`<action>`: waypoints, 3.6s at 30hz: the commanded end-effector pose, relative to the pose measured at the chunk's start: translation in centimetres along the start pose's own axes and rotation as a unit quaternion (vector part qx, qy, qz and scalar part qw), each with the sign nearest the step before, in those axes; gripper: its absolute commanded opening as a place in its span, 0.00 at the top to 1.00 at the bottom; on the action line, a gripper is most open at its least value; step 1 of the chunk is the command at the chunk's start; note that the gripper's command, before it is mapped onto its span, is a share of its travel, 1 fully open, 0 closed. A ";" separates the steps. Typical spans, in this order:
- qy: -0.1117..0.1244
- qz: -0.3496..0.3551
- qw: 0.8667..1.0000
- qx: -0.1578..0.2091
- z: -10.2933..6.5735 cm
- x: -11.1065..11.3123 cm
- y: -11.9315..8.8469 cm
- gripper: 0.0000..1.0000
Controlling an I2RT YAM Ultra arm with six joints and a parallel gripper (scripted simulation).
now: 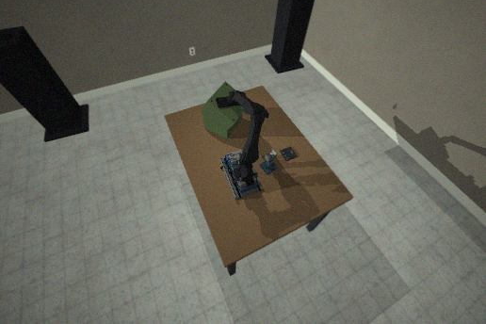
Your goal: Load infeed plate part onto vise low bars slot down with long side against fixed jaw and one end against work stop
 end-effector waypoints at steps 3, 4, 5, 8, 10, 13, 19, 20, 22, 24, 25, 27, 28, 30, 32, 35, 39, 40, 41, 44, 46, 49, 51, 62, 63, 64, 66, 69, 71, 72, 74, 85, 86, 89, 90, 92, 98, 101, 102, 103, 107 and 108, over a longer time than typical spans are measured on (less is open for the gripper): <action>-0.013 0.001 1.000 -0.024 -1.9 -0.6 1.1 1.00; -0.012 0.001 1.000 -0.022 -1.8 -0.6 1.1 1.00; -0.011 0.002 1.000 -0.020 -1.7 -0.6 1.0 1.00; -0.010 0.004 1.000 -0.017 -1.6 -0.7 0.9 1.00; -0.010 0.004 1.000 -0.016 -1.6 -0.7 0.8 1.00; -0.010 0.004 1.000 -0.016 -1.6 -0.7 0.9 1.00; -0.009 0.005 1.000 -0.014 -1.4 -0.7 0.8 1.00; -0.009 0.006 1.000 -0.013 -1.4 -0.8 0.8 1.00; -0.008 0.006 1.000 -0.012 -1.3 -0.8 0.8 1.00; -0.008 0.007 1.000 -0.011 -1.2 -0.8 0.8 1.00; -0.008 0.007 1.000 -0.011 -1.2 -0.8 0.8 1.00; -0.008 0.007 1.000 -0.011 -1.2 -0.8 0.8 1.00; -0.008 0.007 1.000 -0.010 -1.1 -0.8 0.7 1.00; -0.007 0.007 1.000 -0.010 -1.1 -0.9 0.7 1.00; -0.008 0.007 1.000 -0.011 -1.2 -0.8 0.8 1.00; -0.008 0.007 1.000 -0.011 -1.2 -0.8 0.8 1.00; -0.008 0.007 1.000 -0.011 -1.2 -0.8 0.8 1.00; -0.008 0.007 1.000 -0.011 -1.2 -0.8 0.8 1.00; -0.008 0.007 1.000 -0.011 -1.2 -0.8 0.8 1.00; -0.008 0.007 1.000 -0.011 -1.2 -0.8 0.8 1.00; -0.008 0.007 1.000 -0.011 -1.2 -0.8 0.8 1.00; -0.008 0.007 1.000 -0.011 -1.2 -0.8 0.8 1.00; -0.008 0.007 1.000 -0.011 -1.2 -0.8 0.8 1.00; -0.008 0.007 1.000 -0.011 -1.2 -0.8 0.8 1.00; -0.008 0.007 1.000 -0.011 -1.2 -0.8 0.8 1.00; -0.008 0.007 1.000 -0.011 -1.2 -0.8 0.8 1.00; -0.008 0.007 1.000 -0.011 -1.2 -0.8 0.8 1.00; -0.008 0.007 1.000 -0.011 -1.2 -0.8 0.8 1.00; -0.008 0.007 1.000 -0.011 -1.2 -0.8 0.8 1.00; -0.008 0.007 1.000 -0.011 -1.2 -0.8 0.8 1.00; -0.008 0.007 1.000 -0.011 -1.2 -0.8 0.8 1.00; -0.008 0.007 1.000 -0.010 -1.2 -0.8 0.8 1.00; -0.009 0.005 1.000 -0.013 -1.4 -0.8 1.0 1.00; -0.009 0.005 1.000 -0.014 -1.6 -0.7 1.0 1.00; -0.009 0.005 1.000 -0.014 -1.6 -0.7 1.0 1.00; -0.009 0.004 1.000 -0.014 -1.6 -0.7 1.1 1.00; -0.009 0.005 1.000 -0.013 -1.5 -0.8 1.1 1.00; -0.009 0.005 1.000 -0.013 -1.6 -0.8 1.1 1.00; -0.009 0.004 1.000 -0.015 -1.7 -0.7 1.2 1.00; -0.009 0.004 1.000 -0.015 -1.7 -0.7 1.2 1.00; -0.009 0.004 1.000 -0.015 -1.7 -0.7 1.3 1.00; -0.009 0.003 1.000 -0.016 -1.8 -0.7 1.3 1.00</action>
Point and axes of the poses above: the point where the finger pads meet when closed, its own z axis out along the fingers, its own x axis across the jaws, y = z × x, the point moved 9 cm from there along -z, back along the fingers, and after that the axes turned 9 degrees about -z, right-handed, at the moved point
